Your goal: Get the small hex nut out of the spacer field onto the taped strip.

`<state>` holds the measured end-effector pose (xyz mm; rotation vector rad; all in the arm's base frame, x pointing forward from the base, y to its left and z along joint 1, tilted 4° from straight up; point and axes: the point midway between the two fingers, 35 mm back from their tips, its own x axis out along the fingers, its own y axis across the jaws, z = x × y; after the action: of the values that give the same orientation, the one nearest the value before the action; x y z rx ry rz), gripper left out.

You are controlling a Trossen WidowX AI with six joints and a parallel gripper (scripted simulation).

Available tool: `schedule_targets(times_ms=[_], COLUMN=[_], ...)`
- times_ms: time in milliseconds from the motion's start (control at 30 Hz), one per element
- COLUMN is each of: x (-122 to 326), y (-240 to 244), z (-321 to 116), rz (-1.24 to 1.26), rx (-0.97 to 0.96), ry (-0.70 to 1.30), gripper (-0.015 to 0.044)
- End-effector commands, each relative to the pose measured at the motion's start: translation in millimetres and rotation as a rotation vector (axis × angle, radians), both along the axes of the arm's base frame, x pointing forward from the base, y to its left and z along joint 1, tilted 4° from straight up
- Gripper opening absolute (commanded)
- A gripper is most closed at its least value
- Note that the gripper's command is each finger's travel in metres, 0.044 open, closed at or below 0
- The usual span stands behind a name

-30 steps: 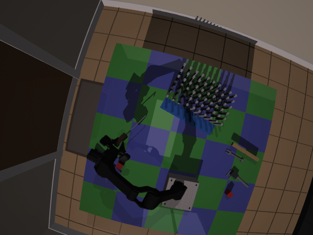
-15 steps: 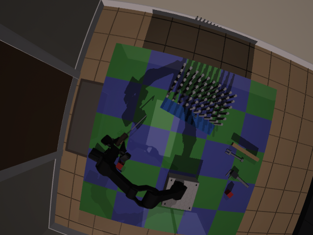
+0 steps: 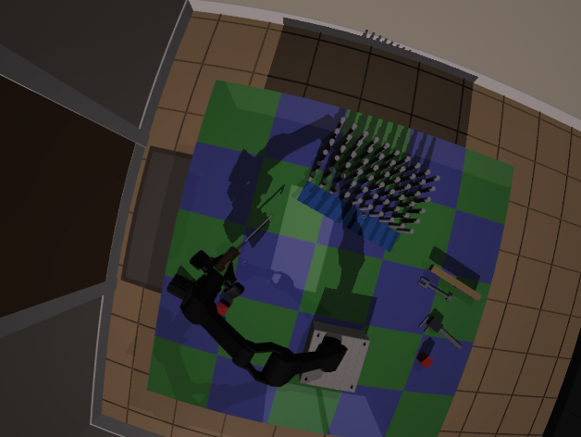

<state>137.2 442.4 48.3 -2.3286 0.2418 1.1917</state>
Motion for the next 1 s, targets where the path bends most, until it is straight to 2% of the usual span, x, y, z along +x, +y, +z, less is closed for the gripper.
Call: schedule_targets(times_ms=[0,967], x=[1.2,3.2], y=[0.6,-2.3], z=[-1.1,-31.5], rz=[0.004,0.004], rx=[0.003,0.003], ry=[-0.008,-0.008], gripper=[0.0000,0.0000])
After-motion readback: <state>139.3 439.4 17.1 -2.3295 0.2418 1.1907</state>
